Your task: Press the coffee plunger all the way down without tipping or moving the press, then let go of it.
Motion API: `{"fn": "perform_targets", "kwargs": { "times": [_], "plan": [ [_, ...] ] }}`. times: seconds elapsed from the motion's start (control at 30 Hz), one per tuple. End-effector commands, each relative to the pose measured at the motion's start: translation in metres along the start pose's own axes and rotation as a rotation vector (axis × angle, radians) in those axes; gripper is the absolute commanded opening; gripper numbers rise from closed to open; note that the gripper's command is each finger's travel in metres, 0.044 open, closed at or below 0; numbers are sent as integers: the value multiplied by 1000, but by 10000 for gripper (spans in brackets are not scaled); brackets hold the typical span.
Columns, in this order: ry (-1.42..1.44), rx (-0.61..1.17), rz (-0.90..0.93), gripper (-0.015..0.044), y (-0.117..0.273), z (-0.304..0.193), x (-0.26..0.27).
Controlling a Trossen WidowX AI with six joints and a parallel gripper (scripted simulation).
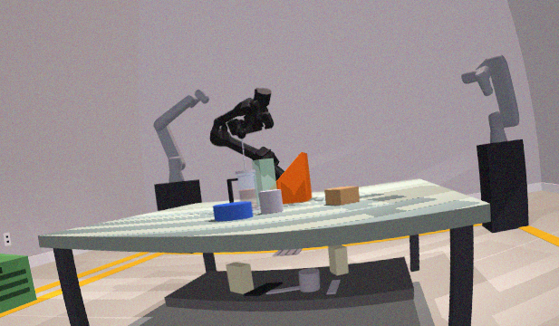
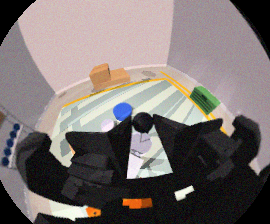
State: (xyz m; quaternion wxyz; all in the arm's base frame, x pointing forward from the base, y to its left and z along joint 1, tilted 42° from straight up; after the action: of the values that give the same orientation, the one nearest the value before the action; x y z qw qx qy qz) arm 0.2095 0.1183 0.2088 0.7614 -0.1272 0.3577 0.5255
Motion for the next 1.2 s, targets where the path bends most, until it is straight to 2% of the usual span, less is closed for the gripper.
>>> {"fn": "perform_targets", "kwargs": {
  "times": [0.0, 1.17],
  "plan": [
    [4, -1, -3, 127, 0, -1, 0],
    [-1, 39, 13, 127, -25, -35, 12]
  ]
}}
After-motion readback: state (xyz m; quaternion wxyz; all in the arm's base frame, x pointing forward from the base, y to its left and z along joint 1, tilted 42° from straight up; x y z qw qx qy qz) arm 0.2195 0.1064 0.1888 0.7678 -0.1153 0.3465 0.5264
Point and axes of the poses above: the point midway between the two fingers, 35 mm back from their tips, its own y axis back along the fingers, its own x axis across the jaws, z = x × y, the point moved 2 cm from there along y, back along the fingers, and after that the axes turned 4 degrees about y, right-handed, at the moved point
